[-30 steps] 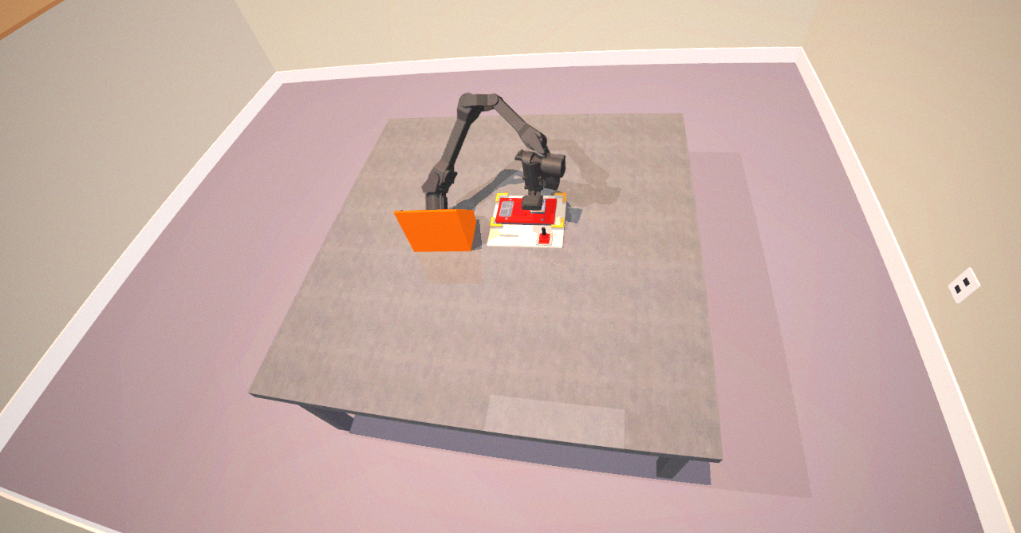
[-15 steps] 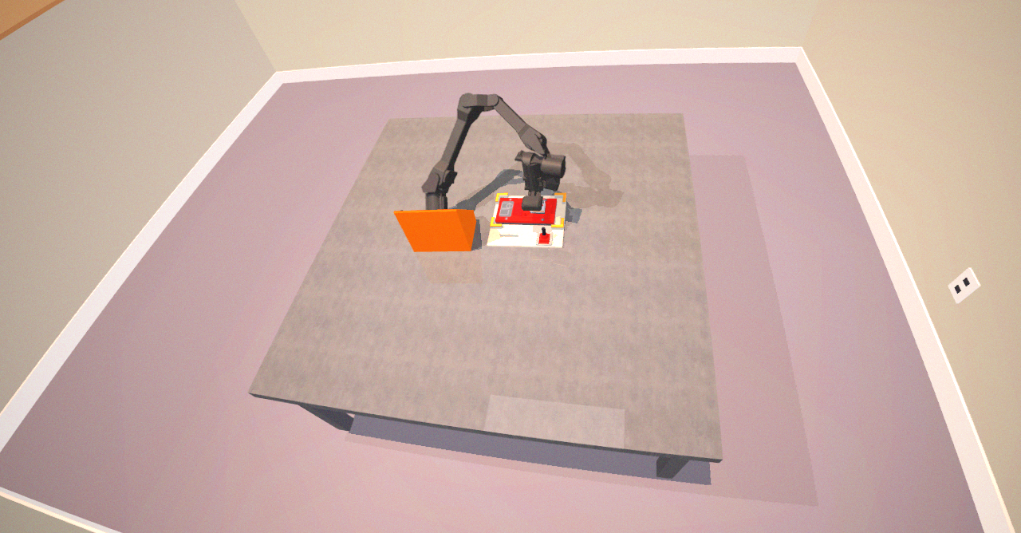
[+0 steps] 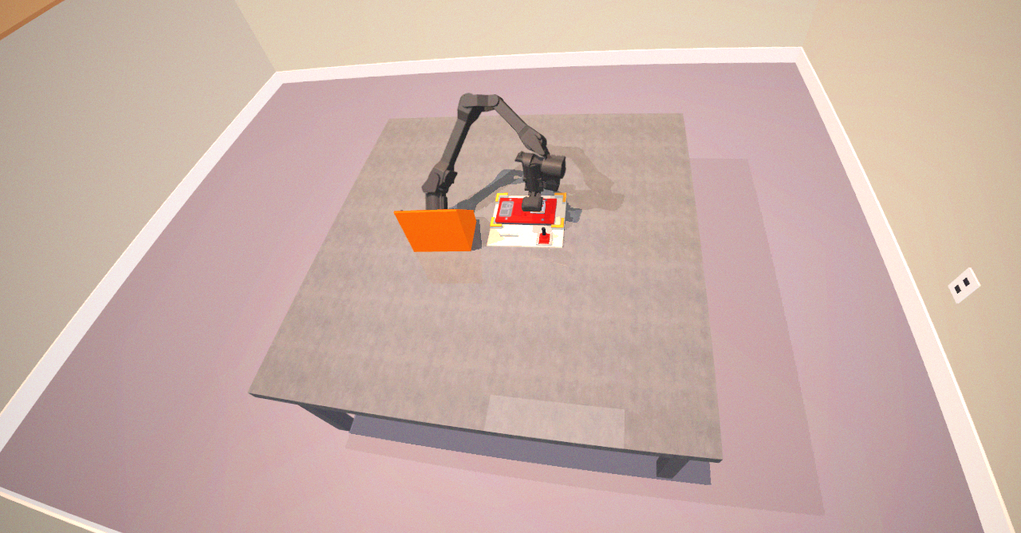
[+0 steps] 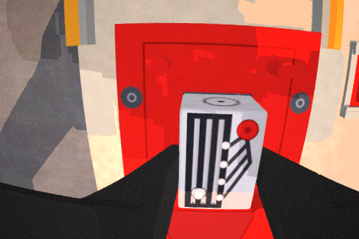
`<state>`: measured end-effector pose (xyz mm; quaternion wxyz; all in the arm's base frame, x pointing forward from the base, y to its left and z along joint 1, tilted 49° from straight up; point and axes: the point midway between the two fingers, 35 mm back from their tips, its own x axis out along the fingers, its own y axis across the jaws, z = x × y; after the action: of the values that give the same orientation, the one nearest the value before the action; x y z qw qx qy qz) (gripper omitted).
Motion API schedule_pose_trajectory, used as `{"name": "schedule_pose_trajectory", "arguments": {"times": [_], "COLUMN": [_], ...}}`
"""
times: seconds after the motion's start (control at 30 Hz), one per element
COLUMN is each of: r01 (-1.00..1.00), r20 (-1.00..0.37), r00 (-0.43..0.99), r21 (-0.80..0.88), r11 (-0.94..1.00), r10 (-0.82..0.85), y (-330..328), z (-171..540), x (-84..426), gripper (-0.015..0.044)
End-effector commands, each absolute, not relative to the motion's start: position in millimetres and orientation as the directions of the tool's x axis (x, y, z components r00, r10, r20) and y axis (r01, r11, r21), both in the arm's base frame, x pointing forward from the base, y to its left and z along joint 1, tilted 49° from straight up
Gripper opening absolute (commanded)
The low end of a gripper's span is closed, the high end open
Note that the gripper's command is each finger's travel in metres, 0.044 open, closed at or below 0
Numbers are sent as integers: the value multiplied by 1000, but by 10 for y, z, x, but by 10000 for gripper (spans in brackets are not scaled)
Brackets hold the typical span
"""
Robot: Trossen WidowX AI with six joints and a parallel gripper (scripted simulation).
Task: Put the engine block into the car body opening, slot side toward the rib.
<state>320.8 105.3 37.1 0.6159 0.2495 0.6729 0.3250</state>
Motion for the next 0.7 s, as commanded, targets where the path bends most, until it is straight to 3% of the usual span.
{"name": "schedule_pose_trajectory", "arguments": {"times": [0.0,0.4,0.67], "r01": [-56,-56,-65], "r20": [-664,-664,-667], "r00": [-117,-117,-117], "r21": [747,747,745], "r11": [662,662,664], "r10": [739,739,736], "y": [1061,1078,1071], "z": [362,347,354], "x": [3200,3197,3205], "gripper": [158,158,368]}}
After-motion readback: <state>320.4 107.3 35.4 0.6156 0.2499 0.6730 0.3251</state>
